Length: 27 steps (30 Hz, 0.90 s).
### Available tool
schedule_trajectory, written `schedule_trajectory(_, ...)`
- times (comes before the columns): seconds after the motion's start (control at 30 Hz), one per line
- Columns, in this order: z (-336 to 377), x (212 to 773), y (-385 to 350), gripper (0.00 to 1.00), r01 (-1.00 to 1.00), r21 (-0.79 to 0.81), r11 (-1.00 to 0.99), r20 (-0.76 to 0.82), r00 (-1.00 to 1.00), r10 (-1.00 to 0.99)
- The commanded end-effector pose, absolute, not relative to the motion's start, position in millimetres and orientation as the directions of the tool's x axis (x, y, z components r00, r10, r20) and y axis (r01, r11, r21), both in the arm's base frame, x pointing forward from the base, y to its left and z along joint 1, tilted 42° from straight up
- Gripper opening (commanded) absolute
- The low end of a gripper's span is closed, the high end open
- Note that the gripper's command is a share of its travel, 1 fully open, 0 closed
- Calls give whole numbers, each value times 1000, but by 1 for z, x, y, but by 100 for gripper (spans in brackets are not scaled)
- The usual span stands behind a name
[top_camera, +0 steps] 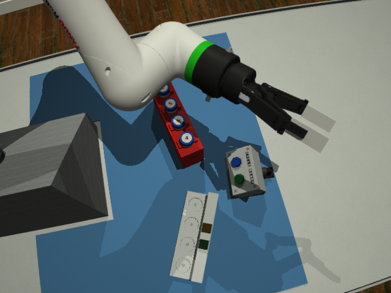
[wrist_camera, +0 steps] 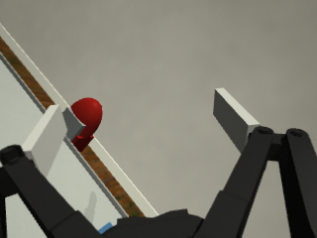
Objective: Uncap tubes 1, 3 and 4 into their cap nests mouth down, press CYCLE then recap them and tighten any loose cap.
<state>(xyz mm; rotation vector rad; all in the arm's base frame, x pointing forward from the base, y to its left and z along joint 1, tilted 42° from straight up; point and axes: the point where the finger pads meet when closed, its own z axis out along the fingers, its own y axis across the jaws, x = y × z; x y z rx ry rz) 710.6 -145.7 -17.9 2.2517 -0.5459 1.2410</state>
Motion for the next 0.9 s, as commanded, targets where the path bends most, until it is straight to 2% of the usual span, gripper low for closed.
schedule_trajectory(0.0,-18,711,-146,100,-565,237,-790,859,502,-101)
schedule_trajectory(0.53,-18,711,-146,100,-565,237,-790,859,502,-101)
schedule_trajectory(0.57,-18,711,-146,35,-565,237,-790,859,502,-101)
schedule_trajectory(0.87,-18,711,-146,35,-565,237,-790,859,502,-101)
